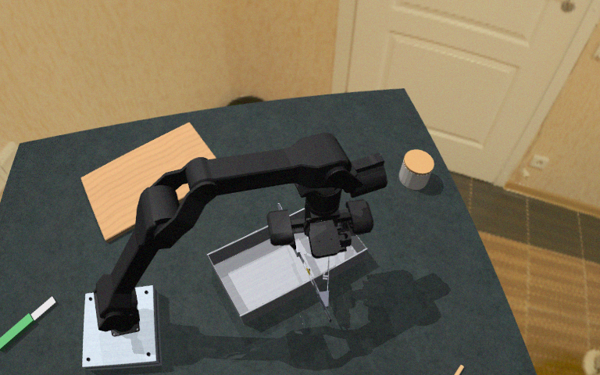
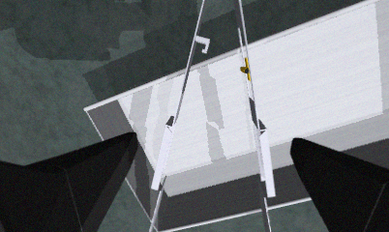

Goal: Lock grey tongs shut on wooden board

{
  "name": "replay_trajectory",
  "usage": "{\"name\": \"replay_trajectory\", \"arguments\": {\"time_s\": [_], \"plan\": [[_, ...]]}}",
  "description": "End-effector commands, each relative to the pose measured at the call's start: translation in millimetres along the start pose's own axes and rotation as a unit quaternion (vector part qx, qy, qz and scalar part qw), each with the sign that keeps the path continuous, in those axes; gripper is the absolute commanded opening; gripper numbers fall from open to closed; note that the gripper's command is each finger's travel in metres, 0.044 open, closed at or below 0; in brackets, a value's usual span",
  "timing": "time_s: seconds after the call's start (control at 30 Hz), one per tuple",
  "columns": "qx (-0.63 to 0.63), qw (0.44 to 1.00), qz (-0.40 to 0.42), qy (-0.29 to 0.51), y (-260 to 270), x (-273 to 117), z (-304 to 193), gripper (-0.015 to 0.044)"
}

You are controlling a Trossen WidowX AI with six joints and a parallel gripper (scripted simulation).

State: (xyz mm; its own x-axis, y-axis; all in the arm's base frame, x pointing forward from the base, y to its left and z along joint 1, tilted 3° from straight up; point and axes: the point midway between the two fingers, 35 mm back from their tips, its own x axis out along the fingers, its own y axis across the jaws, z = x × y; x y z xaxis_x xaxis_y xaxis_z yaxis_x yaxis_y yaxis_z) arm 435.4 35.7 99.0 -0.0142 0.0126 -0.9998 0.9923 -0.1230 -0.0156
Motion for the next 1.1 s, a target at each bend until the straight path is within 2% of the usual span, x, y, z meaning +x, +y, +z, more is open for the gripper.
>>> {"name": "replay_trajectory", "arguments": {"time_s": [0.0, 1.07], "plan": [[0.003, 1.000, 0.000, -0.003, 0.6, 8.3, 1.0, 0.0440], [0.003, 1.000, 0.000, -0.003, 0.3, 61.1, 0.8, 0.0440]]}}
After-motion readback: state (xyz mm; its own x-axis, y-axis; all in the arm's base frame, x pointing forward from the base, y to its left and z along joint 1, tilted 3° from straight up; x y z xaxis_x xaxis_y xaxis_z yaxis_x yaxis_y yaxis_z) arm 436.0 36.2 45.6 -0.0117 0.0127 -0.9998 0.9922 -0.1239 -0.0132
